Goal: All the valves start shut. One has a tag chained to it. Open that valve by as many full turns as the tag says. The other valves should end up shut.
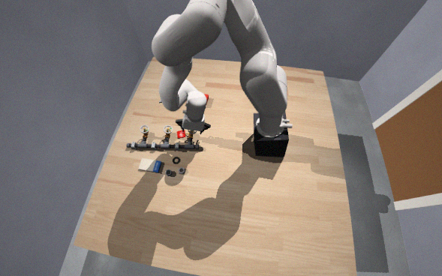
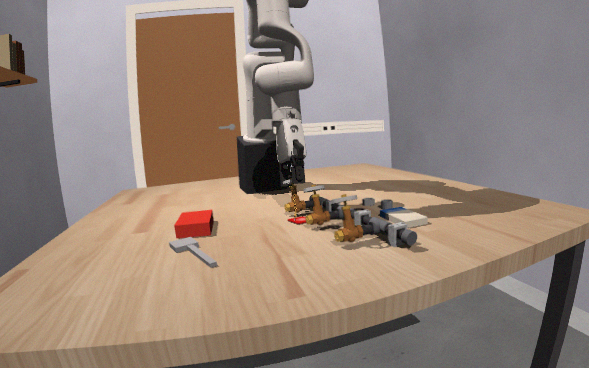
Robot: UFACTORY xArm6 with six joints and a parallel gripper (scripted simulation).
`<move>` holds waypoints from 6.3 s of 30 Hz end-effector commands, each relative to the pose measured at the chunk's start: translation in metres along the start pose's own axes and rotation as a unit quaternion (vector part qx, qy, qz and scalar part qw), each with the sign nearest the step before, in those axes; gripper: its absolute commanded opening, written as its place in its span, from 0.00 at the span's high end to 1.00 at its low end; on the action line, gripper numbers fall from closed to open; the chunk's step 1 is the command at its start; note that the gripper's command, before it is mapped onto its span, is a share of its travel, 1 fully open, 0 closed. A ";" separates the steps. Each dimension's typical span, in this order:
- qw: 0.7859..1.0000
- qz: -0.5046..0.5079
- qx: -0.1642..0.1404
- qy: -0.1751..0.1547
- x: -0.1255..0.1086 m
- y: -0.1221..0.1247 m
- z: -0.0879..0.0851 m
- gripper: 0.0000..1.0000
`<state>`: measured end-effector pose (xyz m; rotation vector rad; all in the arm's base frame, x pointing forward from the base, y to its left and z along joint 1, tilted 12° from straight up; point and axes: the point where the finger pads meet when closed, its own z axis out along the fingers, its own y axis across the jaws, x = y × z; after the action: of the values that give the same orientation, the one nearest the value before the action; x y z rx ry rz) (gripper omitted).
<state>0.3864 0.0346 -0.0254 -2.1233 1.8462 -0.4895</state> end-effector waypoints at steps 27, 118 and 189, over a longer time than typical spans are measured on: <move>0.999 0.003 0.032 -0.037 0.000 0.000 0.000 0.00; 0.463 -0.885 0.048 -0.013 0.000 0.000 0.000 1.00; 0.090 -0.995 0.040 0.028 0.000 0.000 0.000 0.00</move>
<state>0.3861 0.0344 -0.0256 -2.4014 -2.3481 -0.7036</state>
